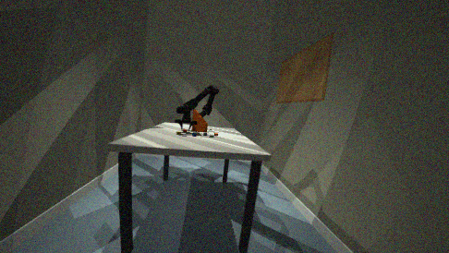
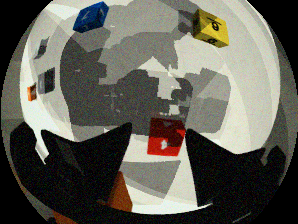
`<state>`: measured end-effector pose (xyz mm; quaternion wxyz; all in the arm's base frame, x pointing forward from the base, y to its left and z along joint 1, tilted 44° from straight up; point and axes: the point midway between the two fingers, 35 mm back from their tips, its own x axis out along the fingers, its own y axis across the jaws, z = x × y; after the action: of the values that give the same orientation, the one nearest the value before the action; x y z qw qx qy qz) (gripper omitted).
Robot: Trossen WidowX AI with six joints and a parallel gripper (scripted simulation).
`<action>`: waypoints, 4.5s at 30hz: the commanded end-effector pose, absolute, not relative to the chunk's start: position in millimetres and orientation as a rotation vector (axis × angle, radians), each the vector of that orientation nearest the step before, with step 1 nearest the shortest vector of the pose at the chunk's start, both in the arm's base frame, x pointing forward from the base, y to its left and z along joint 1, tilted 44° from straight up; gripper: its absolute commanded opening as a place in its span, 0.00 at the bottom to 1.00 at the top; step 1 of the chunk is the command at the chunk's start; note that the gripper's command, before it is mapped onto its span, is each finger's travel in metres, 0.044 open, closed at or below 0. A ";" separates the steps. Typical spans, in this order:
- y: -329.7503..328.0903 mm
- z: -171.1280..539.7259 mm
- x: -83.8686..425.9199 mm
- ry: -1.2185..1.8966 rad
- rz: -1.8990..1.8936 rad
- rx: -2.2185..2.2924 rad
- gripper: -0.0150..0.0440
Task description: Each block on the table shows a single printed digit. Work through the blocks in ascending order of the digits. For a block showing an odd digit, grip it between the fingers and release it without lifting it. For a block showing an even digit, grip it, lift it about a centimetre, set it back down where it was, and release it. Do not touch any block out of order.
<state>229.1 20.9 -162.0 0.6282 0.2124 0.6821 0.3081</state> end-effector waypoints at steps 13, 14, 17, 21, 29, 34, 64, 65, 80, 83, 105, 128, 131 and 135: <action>21.6 -161.8 229.5 1.561 0.704 0.495 0.46; 21.6 -161.8 229.5 1.561 0.704 0.495 0.46; 21.6 -161.8 229.5 1.561 0.704 0.495 0.46; 21.6 -161.8 229.5 1.561 0.704 0.495 0.46; 21.3 -161.8 229.5 1.562 0.703 0.495 0.46; 17.3 -158.7 230.1 1.565 0.692 0.499 0.46; 17.9 -158.2 230.3 1.561 0.704 0.495 0.46; 19.0 -159.3 230.0 1.561 0.704 0.495 0.46; 21.6 -161.9 229.5 1.561 0.704 0.495 0.55; 21.6 -161.9 229.5 1.561 0.704 0.495 0.68; -57.4 -80.0 243.8 1.563 0.699 0.491 0.67; -74.1 -96.5 322.1 1.558 0.698 0.487 0.46; -74.9 -103.9 347.4 1.557 0.699 0.487 0.46; -74.5 -107.5 358.7 1.556 0.700 0.487 0.46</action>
<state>350.5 -74.7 -105.6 0.6335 0.2065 0.6793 0.3075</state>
